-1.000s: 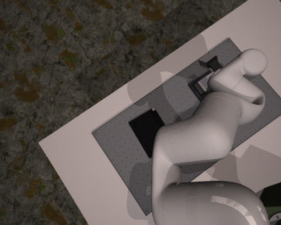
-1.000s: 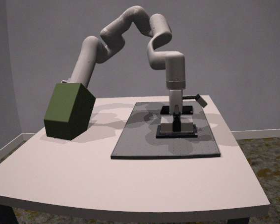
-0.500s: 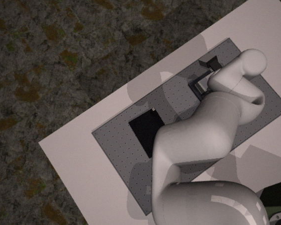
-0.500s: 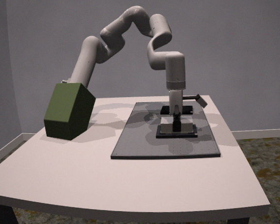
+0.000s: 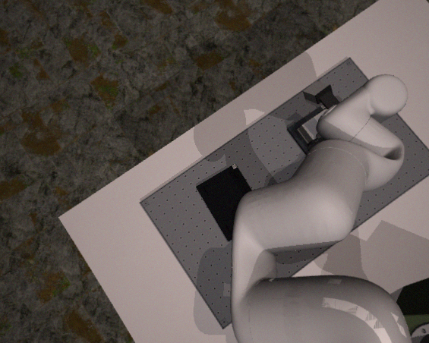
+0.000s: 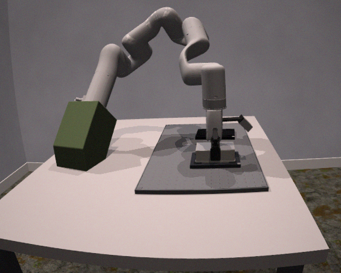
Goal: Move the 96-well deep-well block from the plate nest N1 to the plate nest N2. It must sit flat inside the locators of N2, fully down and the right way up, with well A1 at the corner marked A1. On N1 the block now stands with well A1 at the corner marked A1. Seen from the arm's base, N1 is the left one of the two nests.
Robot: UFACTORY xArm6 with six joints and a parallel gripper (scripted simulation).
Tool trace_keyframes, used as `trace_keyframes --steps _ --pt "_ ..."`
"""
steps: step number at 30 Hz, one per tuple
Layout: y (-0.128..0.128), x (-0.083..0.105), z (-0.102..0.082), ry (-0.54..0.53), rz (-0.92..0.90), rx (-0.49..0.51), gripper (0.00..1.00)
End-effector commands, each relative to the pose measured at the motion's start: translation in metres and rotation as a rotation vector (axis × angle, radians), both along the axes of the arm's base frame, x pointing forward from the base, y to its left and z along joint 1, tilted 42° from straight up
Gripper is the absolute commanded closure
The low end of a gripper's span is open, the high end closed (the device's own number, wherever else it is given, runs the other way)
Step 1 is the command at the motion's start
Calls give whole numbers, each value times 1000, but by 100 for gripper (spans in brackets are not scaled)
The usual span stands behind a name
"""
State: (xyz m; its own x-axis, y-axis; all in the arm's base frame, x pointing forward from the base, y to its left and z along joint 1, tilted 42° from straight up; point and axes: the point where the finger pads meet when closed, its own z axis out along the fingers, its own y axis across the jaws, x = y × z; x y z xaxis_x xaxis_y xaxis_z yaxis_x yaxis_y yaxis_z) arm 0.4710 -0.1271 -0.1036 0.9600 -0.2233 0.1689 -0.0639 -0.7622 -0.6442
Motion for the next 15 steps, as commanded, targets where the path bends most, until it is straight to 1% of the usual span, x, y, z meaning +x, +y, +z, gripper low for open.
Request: trace_keyframes --steps 1,8,15 --pt "-1 1 1 -2 -2 -2 0" --pt "-1 1 1 -2 -2 -2 0" --pt "-13 -4 15 -2 -2 -2 0"
